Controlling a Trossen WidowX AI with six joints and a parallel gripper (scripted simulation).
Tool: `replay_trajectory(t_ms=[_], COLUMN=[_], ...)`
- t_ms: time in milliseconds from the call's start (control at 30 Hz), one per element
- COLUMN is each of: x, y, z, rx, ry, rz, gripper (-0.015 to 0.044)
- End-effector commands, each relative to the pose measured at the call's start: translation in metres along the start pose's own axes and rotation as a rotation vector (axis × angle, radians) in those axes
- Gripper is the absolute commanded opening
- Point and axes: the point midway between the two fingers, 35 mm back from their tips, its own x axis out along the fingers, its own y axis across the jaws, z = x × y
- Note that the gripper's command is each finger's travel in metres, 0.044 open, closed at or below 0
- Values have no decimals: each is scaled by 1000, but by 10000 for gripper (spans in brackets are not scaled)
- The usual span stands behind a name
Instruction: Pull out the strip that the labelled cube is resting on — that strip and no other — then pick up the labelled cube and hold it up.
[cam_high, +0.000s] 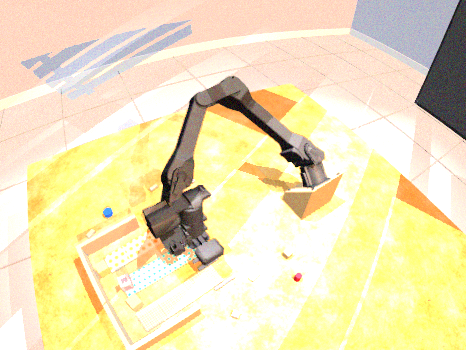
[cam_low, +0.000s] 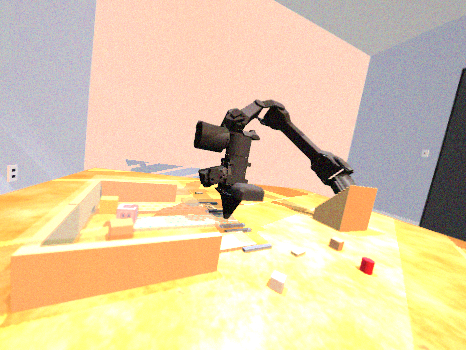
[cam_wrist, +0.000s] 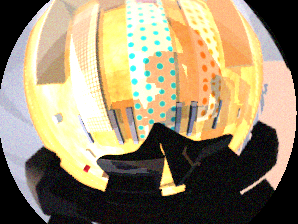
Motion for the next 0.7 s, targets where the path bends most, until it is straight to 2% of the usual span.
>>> replay_trajectory(t_ms=[0,667], x=[3,4], y=[1,1], z=[-10,-40], rx=[-9,-10], ry=[13,14], rz=[-2,-2], gripper=[0,0])
